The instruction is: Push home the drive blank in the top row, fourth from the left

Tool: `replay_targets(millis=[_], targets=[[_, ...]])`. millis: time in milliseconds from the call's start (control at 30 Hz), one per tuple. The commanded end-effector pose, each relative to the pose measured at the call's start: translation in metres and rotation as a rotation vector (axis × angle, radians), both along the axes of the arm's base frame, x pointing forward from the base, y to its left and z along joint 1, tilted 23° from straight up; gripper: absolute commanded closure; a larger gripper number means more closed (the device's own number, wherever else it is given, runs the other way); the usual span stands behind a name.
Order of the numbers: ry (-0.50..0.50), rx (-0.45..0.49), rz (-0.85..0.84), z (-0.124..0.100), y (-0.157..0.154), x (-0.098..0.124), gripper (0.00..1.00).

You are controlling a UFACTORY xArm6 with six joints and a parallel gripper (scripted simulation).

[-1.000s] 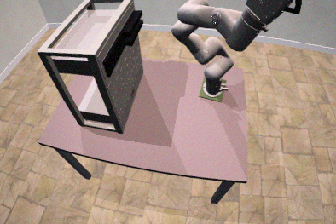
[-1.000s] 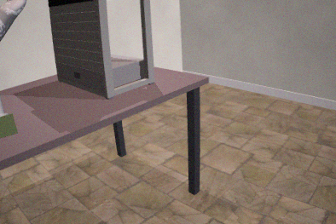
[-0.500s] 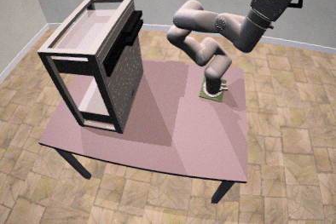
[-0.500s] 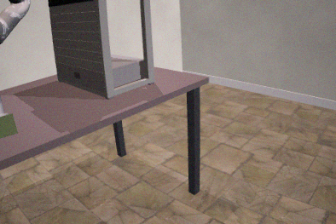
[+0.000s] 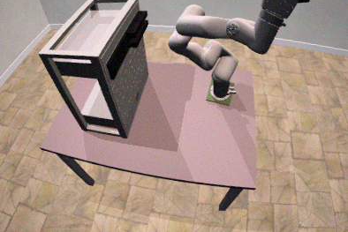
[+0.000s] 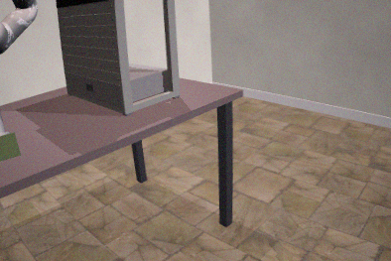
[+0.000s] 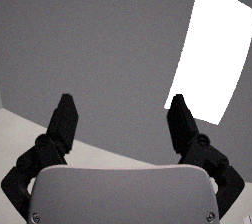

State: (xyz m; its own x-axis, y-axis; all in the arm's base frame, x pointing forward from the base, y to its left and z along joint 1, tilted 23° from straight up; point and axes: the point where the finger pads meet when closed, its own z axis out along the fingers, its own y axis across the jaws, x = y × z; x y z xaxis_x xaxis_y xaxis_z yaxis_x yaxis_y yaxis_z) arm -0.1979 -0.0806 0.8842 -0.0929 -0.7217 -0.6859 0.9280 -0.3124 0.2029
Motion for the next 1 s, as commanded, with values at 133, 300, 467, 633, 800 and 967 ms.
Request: replay_targets(millis=[133, 300, 467, 633, 800, 967], targets=[[-0.086, 0.036, 0.195, -0.029, -0.036, 0.005, 0.0], [-0.135, 0.058, 0.301, -0.046, -0.055, 0.01, 0.0], [-0.169, 0.075, 0.37, -0.057, -0.067, 0.015, 0.0], [-0.22, 0.101, 0.474, -0.074, -0.084, 0.023, 0.0], [-0.255, 0.12, 0.542, -0.086, -0.096, 0.03, 0.0], [-0.307, 0.15, 0.643, -0.103, -0.112, 0.041, 0.0]])
